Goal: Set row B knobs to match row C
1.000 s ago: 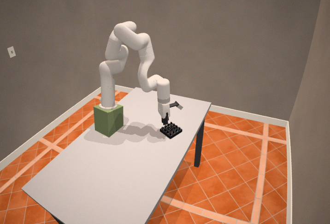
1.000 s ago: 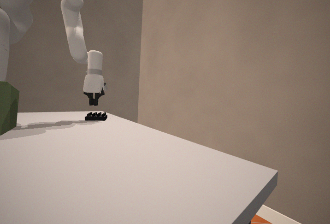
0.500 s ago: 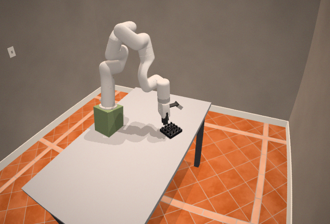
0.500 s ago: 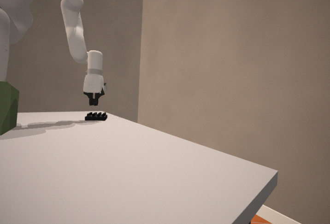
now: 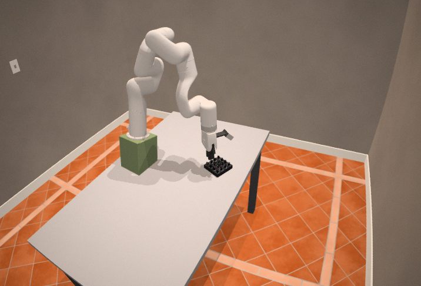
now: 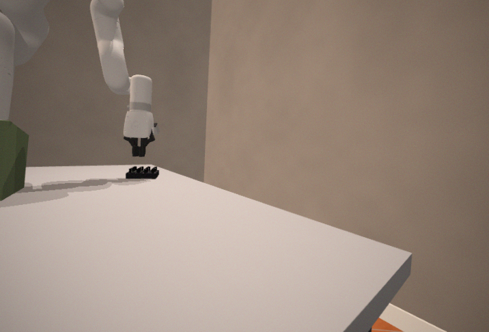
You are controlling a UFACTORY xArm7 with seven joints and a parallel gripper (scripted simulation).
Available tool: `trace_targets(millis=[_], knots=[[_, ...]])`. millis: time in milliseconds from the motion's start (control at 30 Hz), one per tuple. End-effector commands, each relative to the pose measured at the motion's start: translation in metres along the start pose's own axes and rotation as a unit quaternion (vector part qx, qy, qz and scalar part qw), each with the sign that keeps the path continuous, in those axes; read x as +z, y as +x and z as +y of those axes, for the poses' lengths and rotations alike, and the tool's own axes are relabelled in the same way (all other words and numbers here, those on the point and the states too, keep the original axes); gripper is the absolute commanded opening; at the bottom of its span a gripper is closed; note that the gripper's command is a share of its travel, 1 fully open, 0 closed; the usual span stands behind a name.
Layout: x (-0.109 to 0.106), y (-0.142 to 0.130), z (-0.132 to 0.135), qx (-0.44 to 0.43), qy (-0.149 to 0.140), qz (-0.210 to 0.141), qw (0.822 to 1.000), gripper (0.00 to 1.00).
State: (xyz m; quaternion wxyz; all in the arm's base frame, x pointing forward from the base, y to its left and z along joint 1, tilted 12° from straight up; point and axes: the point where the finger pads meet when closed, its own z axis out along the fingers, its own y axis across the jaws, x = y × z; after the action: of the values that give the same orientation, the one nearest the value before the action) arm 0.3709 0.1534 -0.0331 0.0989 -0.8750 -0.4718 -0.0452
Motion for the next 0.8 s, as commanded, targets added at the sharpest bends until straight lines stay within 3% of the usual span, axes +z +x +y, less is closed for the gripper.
trace_targets(millis=[0,767], knots=[[0.001,0.001,0.001,0.000,-0.001,0.001,1.000,0.19],[0.022,0.000,0.001,0.000,-0.001,0.001,1.000,0.19]])
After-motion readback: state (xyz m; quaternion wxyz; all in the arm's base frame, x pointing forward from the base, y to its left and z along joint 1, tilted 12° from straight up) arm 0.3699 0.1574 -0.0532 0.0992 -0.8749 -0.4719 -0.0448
